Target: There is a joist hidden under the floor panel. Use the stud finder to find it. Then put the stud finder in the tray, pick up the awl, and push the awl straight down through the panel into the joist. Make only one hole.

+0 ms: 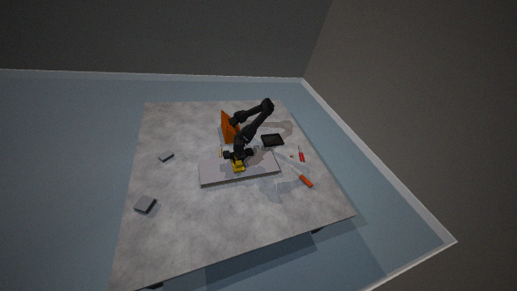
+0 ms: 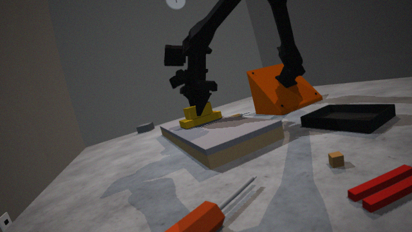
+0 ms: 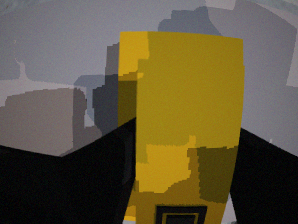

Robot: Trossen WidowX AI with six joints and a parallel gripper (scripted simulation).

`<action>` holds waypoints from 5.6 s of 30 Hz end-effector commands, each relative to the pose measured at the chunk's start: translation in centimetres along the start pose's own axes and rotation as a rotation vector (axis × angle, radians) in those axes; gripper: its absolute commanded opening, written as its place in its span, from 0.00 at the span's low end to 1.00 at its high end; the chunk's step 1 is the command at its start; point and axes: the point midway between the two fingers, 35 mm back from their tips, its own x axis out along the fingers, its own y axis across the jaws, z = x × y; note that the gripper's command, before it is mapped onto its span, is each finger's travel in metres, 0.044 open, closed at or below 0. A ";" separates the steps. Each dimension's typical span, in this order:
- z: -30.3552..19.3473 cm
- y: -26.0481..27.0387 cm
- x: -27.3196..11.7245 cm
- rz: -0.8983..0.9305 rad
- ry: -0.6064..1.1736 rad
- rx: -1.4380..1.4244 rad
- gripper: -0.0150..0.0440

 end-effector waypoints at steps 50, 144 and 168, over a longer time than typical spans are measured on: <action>0.0 20.5 -0.2 0.016 0.001 0.005 0.25; -0.2 -5.3 0.1 0.006 0.001 0.001 0.25; -0.2 -14.3 0.0 0.002 -0.001 -0.001 0.25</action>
